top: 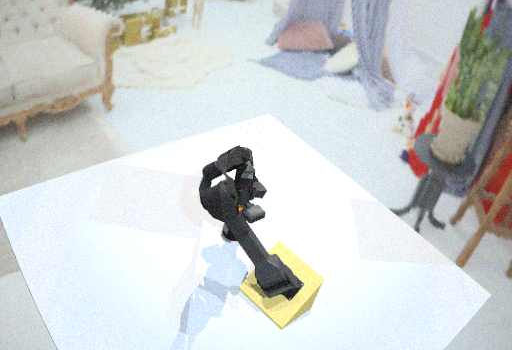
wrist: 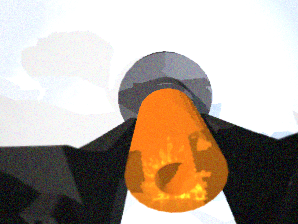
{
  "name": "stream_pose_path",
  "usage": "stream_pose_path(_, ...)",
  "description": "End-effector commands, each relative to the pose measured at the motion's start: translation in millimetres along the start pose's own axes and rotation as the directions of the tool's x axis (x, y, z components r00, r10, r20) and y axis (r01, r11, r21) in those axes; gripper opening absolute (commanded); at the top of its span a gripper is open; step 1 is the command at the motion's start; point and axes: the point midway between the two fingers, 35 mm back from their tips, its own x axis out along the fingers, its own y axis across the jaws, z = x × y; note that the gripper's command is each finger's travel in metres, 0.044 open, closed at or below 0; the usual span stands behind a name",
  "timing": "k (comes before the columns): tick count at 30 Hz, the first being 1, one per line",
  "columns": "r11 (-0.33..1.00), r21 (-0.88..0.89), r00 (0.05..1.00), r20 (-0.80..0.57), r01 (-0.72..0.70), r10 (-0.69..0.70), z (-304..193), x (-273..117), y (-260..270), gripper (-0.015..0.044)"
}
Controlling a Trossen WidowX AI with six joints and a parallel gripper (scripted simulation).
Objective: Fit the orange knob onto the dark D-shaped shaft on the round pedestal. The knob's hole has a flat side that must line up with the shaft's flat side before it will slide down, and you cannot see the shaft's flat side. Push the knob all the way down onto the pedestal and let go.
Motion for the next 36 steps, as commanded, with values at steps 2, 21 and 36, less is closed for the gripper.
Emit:
stream_pose_path(2, 0.999, 0.037, 1.000, -0.005, -0.004, 0.004, -0.9, 3.8, -0.1, 0.0000)
stream_pose_path(21, 1.000, 0.003, 1.000, 0.000, -0.001, 0.001, -0.7, 9.3, -1.0, 0.0000)
stream_pose_path(36, 1.000, 0.003, 1.000, 0.000, -0.001, 0.001, -0.7, 9.3, -1.0, 0.0394)
